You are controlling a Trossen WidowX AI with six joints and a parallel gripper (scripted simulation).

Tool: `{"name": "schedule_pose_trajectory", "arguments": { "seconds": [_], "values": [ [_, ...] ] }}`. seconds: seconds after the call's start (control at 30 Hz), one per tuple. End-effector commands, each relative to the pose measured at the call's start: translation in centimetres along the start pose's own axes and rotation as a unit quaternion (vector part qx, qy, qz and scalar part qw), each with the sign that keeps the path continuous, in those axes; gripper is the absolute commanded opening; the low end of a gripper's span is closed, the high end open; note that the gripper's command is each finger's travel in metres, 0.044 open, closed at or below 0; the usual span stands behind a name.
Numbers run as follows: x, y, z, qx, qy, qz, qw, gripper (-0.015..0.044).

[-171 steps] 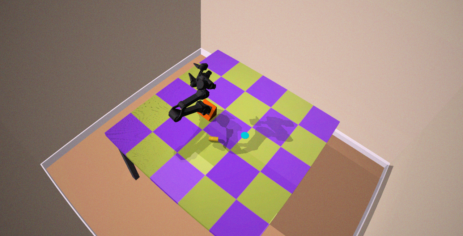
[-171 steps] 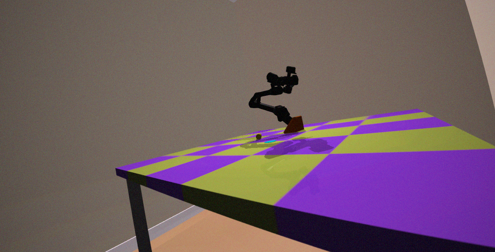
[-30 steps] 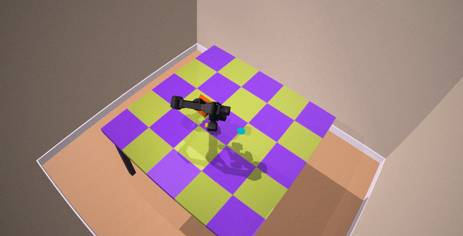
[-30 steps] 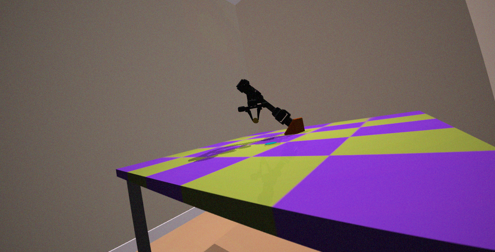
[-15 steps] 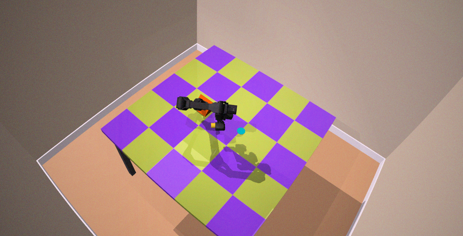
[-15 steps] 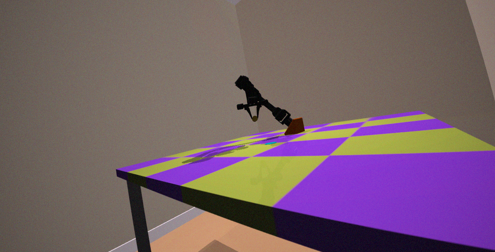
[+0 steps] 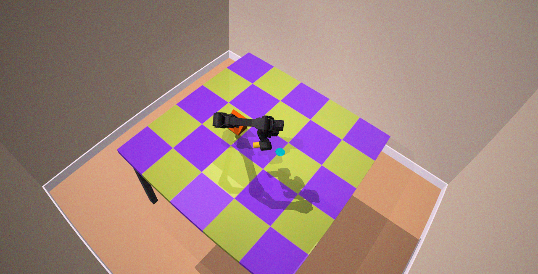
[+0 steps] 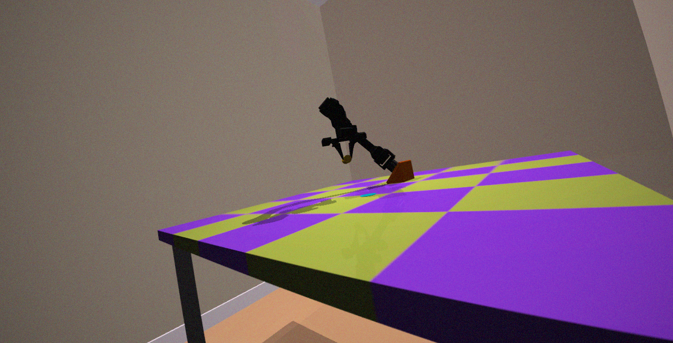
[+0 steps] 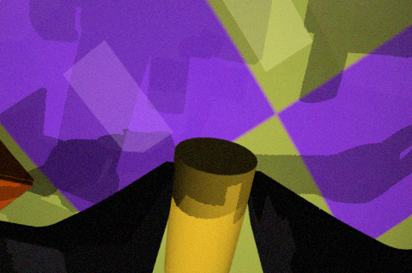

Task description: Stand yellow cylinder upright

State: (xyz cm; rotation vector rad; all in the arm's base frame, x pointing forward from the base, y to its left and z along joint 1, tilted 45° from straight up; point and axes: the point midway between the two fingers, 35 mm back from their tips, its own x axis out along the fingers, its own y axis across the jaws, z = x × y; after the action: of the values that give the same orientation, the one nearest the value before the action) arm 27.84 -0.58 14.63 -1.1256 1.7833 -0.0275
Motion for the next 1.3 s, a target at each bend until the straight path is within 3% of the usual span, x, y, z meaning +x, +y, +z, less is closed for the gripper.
{"name": "schedule_pose_trajectory", "arguments": {
  "seconds": [0.0, 1.27],
  "values": [
    [0.0, 0.2, 1.2, -0.016, 0.001, 0.002, 1.000, 0.0105],
    [0.0, 2.9, 12.5, -0.163, 0.001, 0.004, 0.987, 0.0105]
  ]
}}
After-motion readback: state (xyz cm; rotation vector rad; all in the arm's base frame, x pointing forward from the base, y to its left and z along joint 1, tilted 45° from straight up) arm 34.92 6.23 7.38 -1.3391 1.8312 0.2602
